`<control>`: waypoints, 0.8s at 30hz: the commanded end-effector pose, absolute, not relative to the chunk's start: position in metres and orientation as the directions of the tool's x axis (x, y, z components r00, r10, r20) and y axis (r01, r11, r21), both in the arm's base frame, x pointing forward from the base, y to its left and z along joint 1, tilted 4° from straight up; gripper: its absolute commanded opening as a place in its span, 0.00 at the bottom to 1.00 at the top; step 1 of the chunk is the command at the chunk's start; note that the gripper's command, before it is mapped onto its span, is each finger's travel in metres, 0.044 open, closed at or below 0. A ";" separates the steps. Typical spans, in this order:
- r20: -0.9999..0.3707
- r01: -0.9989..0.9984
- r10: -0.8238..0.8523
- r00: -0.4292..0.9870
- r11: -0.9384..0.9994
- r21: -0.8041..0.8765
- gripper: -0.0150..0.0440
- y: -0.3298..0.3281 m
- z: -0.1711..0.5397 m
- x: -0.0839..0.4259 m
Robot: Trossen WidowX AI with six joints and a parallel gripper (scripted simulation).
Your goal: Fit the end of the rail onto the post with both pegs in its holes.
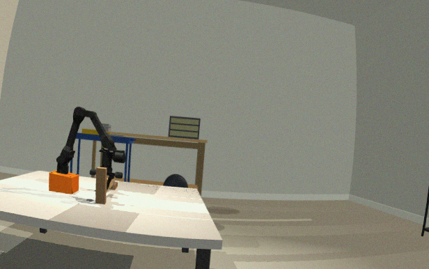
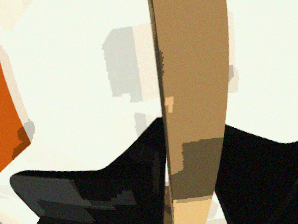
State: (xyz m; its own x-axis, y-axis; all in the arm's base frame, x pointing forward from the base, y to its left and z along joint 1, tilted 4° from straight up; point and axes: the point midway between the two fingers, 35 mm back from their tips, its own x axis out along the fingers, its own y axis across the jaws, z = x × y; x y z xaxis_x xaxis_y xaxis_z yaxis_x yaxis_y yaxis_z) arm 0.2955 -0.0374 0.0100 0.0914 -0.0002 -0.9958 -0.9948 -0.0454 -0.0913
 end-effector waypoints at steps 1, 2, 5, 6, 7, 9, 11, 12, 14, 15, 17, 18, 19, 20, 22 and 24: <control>-0.995 -0.994 -0.004 0.100 -0.049 -0.099 0.25 -0.040 0.012 0.298; -0.995 -0.994 -0.004 0.100 -0.049 -0.099 0.25 -0.041 0.012 0.298; -0.995 -0.994 -0.004 0.100 -0.049 -0.099 0.25 -0.041 0.011 0.299; -0.995 -0.994 -0.004 0.100 -0.049 -0.099 0.25 -0.042 0.011 0.299; -0.995 -0.994 -0.004 0.100 -0.049 -0.099 0.25 -0.042 0.011 0.299; -0.995 -0.994 -0.004 0.100 -0.049 -0.099 0.25 -0.043 0.012 0.299; -0.995 -0.994 -0.004 0.100 -0.049 -0.099 0.25 -0.043 0.012 0.299; -0.995 -0.994 -0.004 0.100 -0.049 -0.099 0.25 -0.044 0.012 0.299; -0.995 -0.994 -0.004 0.100 -0.049 -0.099 0.25 -0.044 0.012 0.299; -0.995 -0.994 -0.004 0.100 -0.049 -0.099 0.25 -0.044 0.012 0.299; -0.995 -0.994 -0.004 0.100 -0.049 -0.099 0.25 -0.045 0.012 0.299; -0.995 -0.994 -0.004 0.100 -0.049 -0.099 0.25 -0.045 0.013 0.299; -0.995 -0.994 -0.005 0.100 -0.049 -0.099 0.25 -0.046 0.013 0.299; -0.995 -0.994 -0.005 0.100 -0.049 -0.099 0.25 -0.046 0.013 0.299; -0.995 -0.994 -0.005 0.100 -0.049 -0.099 0.25 -0.047 0.013 0.299; -0.995 -0.994 -0.005 0.100 -0.049 -0.099 0.25 -0.047 0.013 0.299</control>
